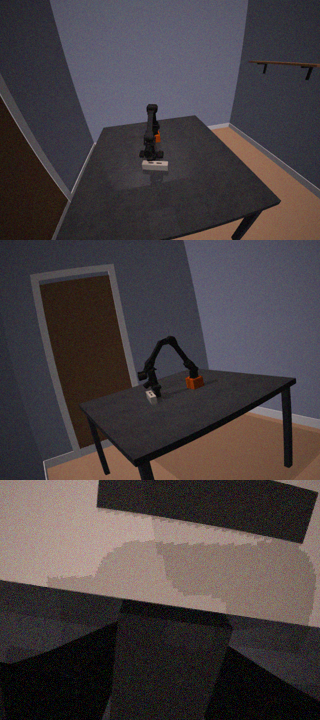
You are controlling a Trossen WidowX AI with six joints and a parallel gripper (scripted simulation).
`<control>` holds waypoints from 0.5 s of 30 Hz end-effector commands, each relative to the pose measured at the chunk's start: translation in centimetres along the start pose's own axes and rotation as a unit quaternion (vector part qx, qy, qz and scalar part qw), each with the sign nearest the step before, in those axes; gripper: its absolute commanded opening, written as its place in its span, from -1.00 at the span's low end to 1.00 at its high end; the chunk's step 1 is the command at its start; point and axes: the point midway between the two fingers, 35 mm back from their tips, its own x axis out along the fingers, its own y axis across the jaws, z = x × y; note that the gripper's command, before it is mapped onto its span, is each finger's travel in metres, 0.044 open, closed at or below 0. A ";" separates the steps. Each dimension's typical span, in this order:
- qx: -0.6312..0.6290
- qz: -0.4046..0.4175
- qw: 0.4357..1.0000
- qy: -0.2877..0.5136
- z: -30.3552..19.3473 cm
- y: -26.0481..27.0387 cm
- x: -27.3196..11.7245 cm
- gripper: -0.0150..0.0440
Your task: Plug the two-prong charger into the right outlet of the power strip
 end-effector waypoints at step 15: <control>-0.001 0.000 1.000 -0.003 0.6 0.0 -0.1 -0.49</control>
